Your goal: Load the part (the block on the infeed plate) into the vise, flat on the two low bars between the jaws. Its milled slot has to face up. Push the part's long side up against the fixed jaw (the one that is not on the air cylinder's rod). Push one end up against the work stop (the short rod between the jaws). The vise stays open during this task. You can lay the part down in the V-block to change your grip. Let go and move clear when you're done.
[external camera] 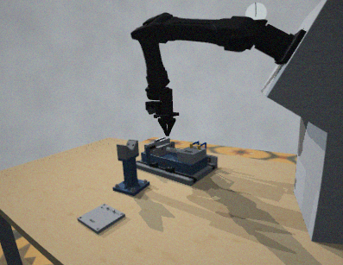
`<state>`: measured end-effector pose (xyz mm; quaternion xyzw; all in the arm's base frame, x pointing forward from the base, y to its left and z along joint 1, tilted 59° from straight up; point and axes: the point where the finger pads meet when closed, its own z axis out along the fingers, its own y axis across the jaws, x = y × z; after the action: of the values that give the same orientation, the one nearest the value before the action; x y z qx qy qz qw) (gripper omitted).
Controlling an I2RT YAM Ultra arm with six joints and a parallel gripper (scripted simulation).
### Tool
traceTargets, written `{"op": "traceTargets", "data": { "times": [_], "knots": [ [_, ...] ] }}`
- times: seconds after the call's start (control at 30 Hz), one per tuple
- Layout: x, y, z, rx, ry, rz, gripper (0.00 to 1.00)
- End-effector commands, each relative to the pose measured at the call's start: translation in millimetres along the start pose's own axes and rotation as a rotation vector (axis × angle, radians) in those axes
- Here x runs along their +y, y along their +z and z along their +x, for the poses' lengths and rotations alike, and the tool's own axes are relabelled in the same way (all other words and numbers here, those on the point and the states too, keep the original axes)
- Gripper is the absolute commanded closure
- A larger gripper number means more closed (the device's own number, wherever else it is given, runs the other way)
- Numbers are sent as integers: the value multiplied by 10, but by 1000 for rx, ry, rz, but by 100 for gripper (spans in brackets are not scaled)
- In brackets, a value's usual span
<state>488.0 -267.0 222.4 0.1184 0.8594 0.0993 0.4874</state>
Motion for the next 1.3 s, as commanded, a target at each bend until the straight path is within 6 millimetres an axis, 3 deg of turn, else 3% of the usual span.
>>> {"op": "traceTargets", "data": {
  "times": [0.0, 0.27, 0.57, 1.27],
  "knots": [
    [-30, -99, 3, -11, 7, 14, 100],
    [-15, -74, 6, -10, 7, 13, 100],
    [-53, 82, 137, 21, 25, 5, 100],
    [-57, 127, 152, 26, 29, 6, 100]
  ]
}}
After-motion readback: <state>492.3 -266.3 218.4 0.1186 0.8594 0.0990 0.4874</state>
